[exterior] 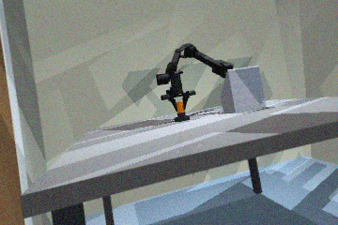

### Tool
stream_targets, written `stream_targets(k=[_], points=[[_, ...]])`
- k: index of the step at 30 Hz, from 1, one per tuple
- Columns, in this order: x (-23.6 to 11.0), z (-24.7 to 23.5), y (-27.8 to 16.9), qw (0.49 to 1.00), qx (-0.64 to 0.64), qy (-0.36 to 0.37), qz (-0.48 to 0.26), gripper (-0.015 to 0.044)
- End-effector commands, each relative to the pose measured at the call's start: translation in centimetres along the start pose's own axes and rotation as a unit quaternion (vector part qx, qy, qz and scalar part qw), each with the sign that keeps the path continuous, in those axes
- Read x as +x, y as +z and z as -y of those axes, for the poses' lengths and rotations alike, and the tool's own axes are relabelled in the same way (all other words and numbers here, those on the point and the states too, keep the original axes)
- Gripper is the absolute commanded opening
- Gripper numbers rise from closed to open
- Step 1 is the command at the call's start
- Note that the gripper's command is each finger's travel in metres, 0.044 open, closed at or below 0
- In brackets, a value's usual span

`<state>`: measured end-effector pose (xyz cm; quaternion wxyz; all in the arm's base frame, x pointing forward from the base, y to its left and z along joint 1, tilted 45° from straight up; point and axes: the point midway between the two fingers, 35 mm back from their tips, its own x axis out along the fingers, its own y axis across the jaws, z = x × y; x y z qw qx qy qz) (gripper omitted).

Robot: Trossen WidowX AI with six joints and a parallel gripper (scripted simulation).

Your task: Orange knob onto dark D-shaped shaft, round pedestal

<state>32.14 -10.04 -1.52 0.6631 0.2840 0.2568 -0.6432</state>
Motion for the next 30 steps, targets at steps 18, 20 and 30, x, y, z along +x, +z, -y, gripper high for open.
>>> stream_targets(k=[18, 20, 30], points=[[-2.8, -0.3, -0.2, 1.0, 0.0, 0.001, -0.003, 0.044], [-6.7, -0.4, -0.2, 1.0, 0.0, 0.0, -0.004, 0.044], [-9.6, -0.6, -0.3, 1.0, 0.0, 0.001, -0.002, 0.044]])
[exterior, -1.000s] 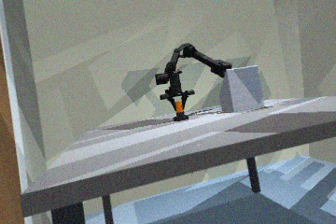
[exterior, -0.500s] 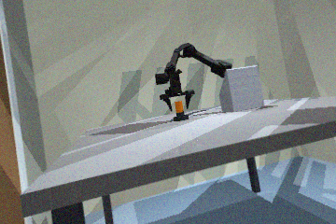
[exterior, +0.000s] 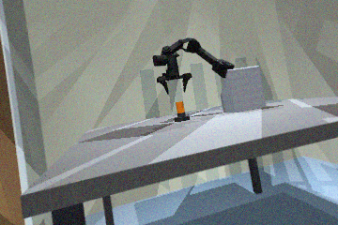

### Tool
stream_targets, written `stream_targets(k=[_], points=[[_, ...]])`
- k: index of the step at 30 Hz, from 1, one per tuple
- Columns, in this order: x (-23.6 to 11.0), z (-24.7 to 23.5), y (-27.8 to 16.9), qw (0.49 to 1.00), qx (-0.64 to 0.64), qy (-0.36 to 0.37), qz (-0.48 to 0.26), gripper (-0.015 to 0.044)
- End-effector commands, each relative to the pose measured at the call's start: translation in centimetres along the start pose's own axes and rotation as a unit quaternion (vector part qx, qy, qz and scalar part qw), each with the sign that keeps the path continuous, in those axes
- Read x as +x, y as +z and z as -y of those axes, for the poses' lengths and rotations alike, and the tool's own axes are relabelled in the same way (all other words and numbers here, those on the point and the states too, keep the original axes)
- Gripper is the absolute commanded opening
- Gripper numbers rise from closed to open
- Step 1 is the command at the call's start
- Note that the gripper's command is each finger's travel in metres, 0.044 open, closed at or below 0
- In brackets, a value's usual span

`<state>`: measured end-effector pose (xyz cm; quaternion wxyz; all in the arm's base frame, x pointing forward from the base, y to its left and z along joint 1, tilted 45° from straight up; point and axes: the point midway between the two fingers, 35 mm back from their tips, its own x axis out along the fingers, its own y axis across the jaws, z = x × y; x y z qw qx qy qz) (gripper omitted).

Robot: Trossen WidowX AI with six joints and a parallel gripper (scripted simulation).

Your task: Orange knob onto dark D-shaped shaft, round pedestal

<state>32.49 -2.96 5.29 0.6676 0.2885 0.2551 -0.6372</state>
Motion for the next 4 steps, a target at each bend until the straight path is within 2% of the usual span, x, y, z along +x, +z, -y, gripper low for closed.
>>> stream_targets(k=[1, 4], points=[[0.19, 0.13, -0.15, 1.0, -0.001, -0.008, 0.0, 0.044], [0.19, 0.13, -0.15, 1.0, -0.001, -0.008, 0.0, 0.044]])
